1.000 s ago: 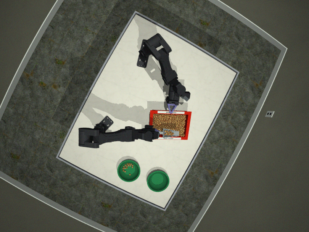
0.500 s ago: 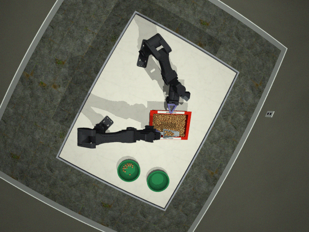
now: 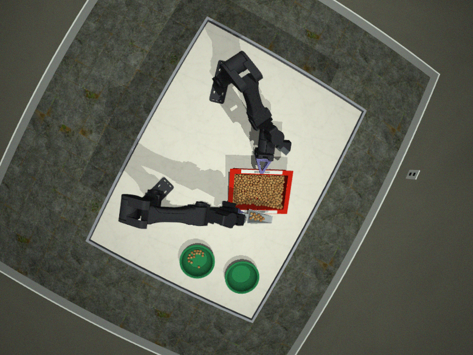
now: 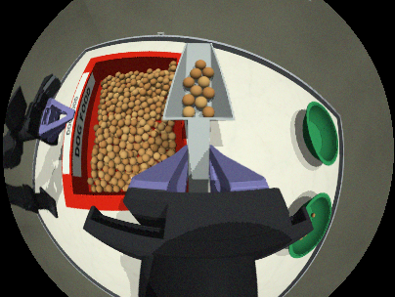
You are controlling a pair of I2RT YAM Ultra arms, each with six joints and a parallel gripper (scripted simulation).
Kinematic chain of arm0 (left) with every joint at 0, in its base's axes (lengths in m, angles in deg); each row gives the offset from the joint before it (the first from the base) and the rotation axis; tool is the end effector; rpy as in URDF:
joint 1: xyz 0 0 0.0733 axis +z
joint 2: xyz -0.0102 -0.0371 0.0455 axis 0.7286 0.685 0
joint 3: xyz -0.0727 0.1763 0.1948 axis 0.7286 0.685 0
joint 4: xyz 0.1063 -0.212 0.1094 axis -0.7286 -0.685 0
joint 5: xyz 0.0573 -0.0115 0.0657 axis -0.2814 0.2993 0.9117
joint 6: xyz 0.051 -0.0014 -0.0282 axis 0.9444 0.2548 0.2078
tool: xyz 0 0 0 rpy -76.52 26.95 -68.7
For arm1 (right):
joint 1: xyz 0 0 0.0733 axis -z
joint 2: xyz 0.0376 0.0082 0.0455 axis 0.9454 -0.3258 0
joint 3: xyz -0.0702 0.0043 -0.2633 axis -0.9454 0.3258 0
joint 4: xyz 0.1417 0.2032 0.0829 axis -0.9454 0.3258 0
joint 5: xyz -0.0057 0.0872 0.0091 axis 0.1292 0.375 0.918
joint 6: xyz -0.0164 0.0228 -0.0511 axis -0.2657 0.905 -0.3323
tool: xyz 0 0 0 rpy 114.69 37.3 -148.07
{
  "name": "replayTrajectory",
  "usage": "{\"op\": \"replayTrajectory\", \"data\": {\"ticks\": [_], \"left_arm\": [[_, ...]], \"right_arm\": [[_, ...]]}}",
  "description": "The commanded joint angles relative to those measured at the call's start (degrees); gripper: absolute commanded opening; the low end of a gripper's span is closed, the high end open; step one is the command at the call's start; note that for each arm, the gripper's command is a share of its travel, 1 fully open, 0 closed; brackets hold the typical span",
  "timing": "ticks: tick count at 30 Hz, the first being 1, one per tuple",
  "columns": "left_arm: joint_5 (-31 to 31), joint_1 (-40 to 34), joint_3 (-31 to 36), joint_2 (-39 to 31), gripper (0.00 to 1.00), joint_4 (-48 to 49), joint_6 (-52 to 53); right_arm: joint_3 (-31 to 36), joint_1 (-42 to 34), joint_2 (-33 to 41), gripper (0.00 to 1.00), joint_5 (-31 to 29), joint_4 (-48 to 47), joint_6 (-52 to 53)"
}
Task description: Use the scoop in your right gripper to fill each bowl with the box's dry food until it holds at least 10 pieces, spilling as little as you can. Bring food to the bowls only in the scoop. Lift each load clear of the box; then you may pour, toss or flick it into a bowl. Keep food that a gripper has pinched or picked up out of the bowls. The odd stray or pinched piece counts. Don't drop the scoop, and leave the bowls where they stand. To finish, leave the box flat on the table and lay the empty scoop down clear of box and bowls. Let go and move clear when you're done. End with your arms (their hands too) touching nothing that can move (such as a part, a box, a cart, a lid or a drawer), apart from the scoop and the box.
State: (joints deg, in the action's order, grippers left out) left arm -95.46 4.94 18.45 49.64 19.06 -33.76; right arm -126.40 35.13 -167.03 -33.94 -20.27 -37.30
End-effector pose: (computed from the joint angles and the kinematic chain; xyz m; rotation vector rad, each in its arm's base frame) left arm 0.2333 -0.2403 0.1668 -0.2110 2.4863 -1.7456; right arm 0.2390 0.1731 0.2096 -0.7278 2.2366 0.2883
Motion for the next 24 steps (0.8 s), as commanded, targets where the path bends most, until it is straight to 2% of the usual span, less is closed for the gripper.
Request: {"op": "replayTrajectory", "data": {"ticks": [1, 10, 13, 15, 24], "left_arm": [[0.63, 0.32, -2.82, -3.33, 0.00, 2.67, 1.43], [0.63, 0.32, -2.82, -3.33, 0.00, 2.67, 1.43], [0.63, 0.32, -2.82, -3.33, 0.00, 2.67, 1.43], [0.63, 0.32, -2.82, -3.33, 0.00, 2.67, 1.43], [0.63, 0.32, -2.82, -3.33, 0.00, 2.67, 1.43]], "right_arm": [[-2.76, 2.98, 0.49, 0.00, -0.14, -0.32, 0.42], [-3.50, 8.98, -1.28, 0.00, -0.18, -0.27, 0.44], [-4.20, 11.32, 0.97, 0.00, 0.22, 0.11, 0.22], [-3.95, 13.21, -2.17, 0.00, -0.63, 0.18, 0.44], [-4.95, 20.84, -2.56, 0.00, -0.33, 1.00, 0.51]]}}
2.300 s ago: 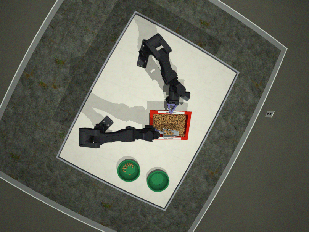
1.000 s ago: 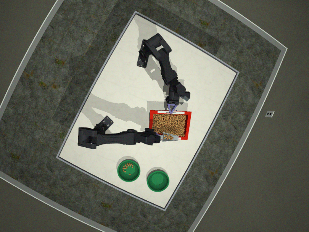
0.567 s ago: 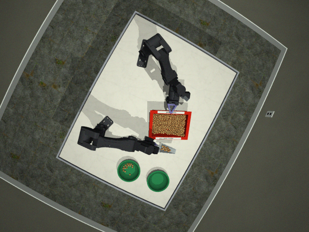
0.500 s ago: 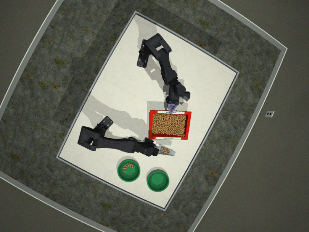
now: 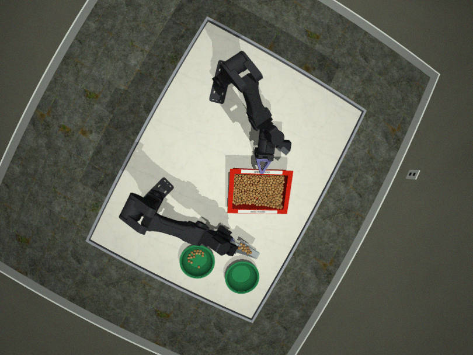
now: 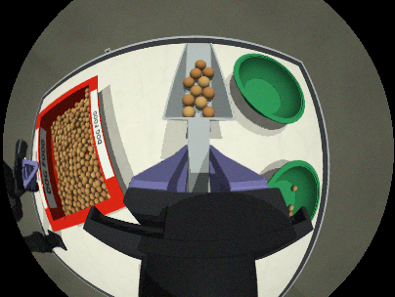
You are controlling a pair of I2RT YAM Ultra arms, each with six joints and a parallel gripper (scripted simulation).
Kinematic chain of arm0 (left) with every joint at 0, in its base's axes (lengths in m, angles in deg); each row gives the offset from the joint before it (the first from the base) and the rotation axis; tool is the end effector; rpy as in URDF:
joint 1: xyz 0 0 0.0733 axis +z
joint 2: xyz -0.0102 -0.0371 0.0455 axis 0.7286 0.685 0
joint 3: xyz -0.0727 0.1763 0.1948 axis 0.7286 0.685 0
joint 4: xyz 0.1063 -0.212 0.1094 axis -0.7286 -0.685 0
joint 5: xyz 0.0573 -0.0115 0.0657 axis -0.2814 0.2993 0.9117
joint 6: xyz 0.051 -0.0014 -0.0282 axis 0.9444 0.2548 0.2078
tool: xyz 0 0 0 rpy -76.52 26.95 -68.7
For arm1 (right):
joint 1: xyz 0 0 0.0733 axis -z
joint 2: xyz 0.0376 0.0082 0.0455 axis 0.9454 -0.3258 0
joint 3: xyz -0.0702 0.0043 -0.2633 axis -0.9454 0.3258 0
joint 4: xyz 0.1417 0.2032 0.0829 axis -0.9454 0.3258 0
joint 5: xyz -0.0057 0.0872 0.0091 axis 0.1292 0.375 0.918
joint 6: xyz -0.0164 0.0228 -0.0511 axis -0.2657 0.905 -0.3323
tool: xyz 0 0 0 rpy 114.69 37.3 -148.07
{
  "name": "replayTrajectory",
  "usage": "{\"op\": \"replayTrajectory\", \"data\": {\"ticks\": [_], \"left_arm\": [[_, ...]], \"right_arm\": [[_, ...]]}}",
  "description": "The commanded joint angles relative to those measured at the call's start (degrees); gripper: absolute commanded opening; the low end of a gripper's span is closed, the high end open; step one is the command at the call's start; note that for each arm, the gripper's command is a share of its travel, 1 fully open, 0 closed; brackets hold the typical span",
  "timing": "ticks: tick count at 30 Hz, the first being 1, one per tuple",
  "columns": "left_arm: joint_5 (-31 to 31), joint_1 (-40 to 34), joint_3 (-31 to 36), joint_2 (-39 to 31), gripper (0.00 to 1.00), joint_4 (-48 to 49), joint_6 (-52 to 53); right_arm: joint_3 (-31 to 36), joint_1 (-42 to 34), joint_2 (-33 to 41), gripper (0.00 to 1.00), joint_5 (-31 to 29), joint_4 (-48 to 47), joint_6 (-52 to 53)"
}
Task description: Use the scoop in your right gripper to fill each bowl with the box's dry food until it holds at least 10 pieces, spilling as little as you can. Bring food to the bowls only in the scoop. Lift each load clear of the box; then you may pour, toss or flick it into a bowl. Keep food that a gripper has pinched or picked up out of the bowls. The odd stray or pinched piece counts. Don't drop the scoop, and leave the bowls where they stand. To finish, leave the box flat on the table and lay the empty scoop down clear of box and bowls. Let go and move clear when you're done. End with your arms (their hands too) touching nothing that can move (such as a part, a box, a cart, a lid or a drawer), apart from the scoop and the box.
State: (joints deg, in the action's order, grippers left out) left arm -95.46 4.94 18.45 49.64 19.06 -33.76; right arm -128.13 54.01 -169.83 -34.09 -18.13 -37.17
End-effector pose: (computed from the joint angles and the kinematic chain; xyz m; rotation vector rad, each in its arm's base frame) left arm 0.2333 -0.2403 0.1668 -0.2110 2.4863 -1.7456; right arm 0.2885 0.0883 0.2025 -0.3539 2.3667 0.1154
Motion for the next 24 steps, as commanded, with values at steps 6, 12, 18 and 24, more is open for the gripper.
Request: {"op": "replayTrajectory", "data": {"ticks": [6, 12, 18, 24], "left_arm": [[0.63, 0.32, -2.82, -3.33, 0.00, 2.67, 1.43], [0.63, 0.32, -2.82, -3.33, 0.00, 2.67, 1.43], [0.63, 0.32, -2.82, -3.33, 0.00, 2.67, 1.43], [0.63, 0.32, -2.82, -3.33, 0.00, 2.67, 1.43]], "right_arm": [[-3.48, 5.15, 1.75, 0.00, 0.33, -0.85, 0.18], [-3.64, 10.37, -0.63, 0.00, -0.48, 0.68, 0.45], [-4.30, 14.64, -0.97, 0.00, 0.49, 0.16, 0.26], [-3.87, 13.72, -1.28, 0.00, 0.66, -0.01, 0.32]]}}
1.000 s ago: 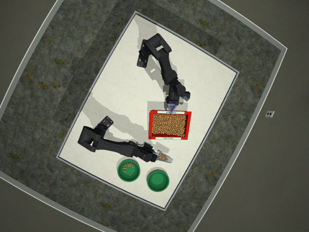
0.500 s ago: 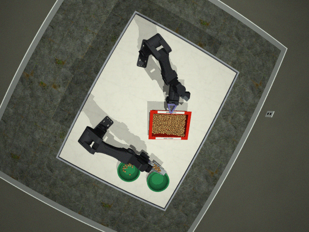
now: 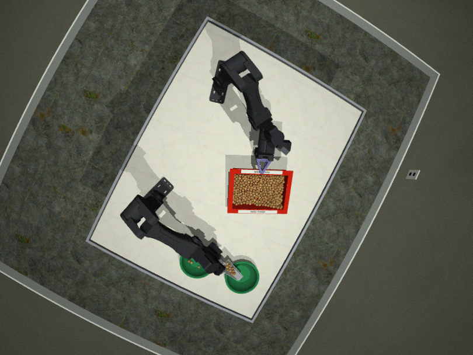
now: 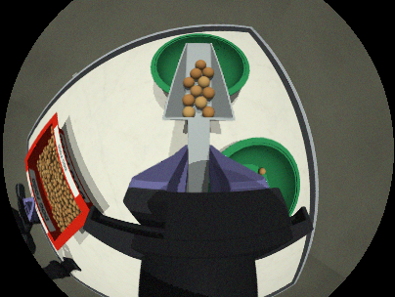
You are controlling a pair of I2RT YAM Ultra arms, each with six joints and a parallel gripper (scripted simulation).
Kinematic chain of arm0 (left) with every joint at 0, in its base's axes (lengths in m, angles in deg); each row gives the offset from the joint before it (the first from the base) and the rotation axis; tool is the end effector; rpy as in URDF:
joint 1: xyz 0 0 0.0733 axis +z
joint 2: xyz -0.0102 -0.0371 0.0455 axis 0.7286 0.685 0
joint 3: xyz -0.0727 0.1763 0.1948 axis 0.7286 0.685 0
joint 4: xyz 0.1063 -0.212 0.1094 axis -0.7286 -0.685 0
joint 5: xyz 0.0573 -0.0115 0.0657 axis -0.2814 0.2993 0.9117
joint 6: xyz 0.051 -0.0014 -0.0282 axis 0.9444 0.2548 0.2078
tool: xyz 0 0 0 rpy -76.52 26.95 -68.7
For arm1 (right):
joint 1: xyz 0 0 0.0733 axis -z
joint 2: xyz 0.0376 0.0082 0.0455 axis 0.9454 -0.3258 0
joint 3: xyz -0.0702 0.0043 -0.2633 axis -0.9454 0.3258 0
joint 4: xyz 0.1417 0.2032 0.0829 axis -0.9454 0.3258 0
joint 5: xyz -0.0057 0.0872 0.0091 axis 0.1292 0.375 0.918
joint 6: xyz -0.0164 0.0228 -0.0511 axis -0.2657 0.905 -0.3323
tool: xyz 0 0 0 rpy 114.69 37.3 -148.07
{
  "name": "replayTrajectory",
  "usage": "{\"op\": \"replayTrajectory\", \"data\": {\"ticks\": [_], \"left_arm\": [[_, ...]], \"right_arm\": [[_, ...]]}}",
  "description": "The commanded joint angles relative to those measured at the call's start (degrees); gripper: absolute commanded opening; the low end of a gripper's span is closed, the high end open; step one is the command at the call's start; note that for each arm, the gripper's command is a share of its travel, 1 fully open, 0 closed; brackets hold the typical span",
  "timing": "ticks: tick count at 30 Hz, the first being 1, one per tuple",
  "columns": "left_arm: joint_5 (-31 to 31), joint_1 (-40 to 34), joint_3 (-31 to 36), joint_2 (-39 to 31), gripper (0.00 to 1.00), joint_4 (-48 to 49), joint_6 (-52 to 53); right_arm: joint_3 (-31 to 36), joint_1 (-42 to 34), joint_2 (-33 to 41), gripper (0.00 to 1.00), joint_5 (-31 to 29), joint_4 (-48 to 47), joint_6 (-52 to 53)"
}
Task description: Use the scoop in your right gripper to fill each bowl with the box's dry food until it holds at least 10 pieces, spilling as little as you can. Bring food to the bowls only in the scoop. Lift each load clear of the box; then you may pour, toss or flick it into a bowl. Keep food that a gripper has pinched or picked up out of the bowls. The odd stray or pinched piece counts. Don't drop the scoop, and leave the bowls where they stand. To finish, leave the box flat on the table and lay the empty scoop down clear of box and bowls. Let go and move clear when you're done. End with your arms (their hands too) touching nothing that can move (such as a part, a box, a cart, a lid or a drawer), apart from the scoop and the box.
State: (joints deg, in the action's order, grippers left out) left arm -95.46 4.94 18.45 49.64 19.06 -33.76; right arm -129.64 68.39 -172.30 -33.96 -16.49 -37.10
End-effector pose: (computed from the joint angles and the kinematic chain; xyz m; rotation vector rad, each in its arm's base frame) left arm 0.2333 -0.2403 0.1668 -0.2110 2.4863 -1.7456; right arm 0.3072 0.0142 0.1962 -0.0559 2.4346 -0.0008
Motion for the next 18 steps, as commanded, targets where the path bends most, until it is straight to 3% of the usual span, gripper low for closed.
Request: {"op": "replayTrajectory", "data": {"ticks": [1, 18], "left_arm": [[0.63, 0.32, -2.82, -3.33, 0.00, 2.67, 1.43], [0.63, 0.32, -2.82, -3.33, 0.00, 2.67, 1.43]], "right_arm": [[-3.27, 0.99, 0.94, 0.00, -0.55, -0.92, 0.44], [-11.09, -0.16, -2.16, 0.00, 0.18, 11.01, 0.23]]}}
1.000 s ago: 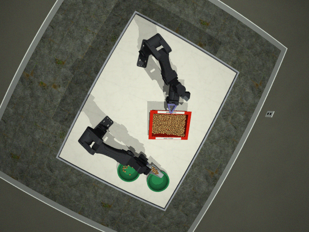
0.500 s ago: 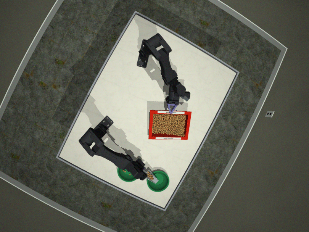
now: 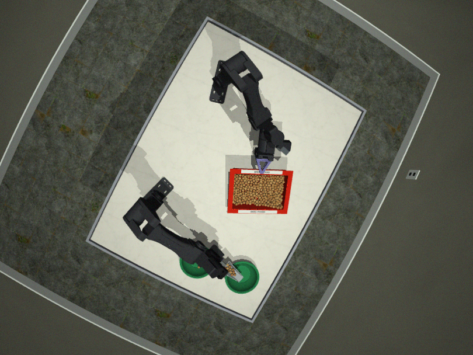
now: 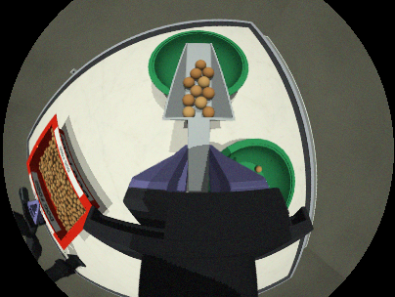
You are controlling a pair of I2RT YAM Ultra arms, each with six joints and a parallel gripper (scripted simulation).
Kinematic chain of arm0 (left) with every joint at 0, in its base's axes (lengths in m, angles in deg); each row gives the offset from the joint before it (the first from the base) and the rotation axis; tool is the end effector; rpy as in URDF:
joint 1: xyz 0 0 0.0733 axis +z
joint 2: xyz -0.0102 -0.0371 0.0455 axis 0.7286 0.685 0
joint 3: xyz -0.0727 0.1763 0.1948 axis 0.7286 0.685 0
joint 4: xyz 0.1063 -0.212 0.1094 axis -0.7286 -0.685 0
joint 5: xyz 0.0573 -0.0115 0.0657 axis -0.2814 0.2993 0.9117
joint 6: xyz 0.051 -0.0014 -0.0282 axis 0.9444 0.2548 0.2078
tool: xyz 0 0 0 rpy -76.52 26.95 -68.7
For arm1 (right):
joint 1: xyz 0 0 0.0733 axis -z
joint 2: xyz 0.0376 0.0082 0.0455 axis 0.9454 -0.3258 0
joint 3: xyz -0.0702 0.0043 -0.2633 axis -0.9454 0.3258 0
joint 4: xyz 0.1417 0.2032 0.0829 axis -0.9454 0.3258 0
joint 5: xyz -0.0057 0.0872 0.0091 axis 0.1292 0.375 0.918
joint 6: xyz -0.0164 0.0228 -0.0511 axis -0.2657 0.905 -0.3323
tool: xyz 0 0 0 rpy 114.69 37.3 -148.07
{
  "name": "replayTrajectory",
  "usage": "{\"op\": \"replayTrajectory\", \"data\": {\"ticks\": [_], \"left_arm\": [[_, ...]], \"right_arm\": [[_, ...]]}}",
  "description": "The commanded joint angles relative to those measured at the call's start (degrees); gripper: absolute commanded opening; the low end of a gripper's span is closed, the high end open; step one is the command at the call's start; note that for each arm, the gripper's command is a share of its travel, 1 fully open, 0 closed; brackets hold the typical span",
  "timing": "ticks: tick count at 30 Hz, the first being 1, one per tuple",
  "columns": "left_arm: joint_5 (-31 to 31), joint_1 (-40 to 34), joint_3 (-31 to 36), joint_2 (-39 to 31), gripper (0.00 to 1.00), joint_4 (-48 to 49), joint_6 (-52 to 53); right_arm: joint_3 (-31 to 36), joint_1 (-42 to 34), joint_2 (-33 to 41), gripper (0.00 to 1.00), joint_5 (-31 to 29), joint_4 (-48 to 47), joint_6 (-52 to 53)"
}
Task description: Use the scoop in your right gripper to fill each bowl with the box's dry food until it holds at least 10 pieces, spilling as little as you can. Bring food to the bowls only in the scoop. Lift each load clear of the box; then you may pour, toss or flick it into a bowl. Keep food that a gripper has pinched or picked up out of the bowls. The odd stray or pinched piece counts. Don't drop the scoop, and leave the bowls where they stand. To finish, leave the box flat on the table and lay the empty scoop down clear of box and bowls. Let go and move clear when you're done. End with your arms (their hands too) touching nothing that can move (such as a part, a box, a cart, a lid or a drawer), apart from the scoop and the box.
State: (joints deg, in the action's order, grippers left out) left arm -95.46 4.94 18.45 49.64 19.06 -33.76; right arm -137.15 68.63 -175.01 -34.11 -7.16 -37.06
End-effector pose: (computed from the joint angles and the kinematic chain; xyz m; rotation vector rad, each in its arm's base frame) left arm 0.2333 -0.2403 0.1668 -0.2110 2.4863 -1.7456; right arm 0.3203 0.0134 0.2109 -0.0513 2.5137 -0.0077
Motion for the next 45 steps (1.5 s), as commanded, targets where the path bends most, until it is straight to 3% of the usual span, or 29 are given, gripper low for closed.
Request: {"op": "replayTrajectory", "data": {"ticks": [1, 14, 15, 27, 45], "left_arm": [[0.63, 0.32, -2.82, -3.33, 0.00, 2.67, 1.43], [0.63, 0.32, -2.82, -3.33, 0.00, 2.67, 1.43], [0.63, 0.32, -2.82, -3.33, 0.00, 2.67, 1.43], [0.63, 0.32, -2.82, -3.33, 0.00, 2.67, 1.43], [0.63, 0.32, -2.82, -3.33, 0.00, 2.67, 1.43]], "right_arm": [[-4.15, -0.28, 0.25, 0.00, 0.31, 2.34, 0.19], [-10.41, 0.43, -0.62, 0.00, 0.38, 10.08, 0.14], [-11.07, 0.56, -3.61, 0.00, 0.36, 10.74, 0.15], [-18.66, 0.47, -6.00, 0.00, 0.15, 19.85, 0.17], [-19.12, 0.11, -4.06, 0.00, 0.23, 19.19, 0.13]]}}
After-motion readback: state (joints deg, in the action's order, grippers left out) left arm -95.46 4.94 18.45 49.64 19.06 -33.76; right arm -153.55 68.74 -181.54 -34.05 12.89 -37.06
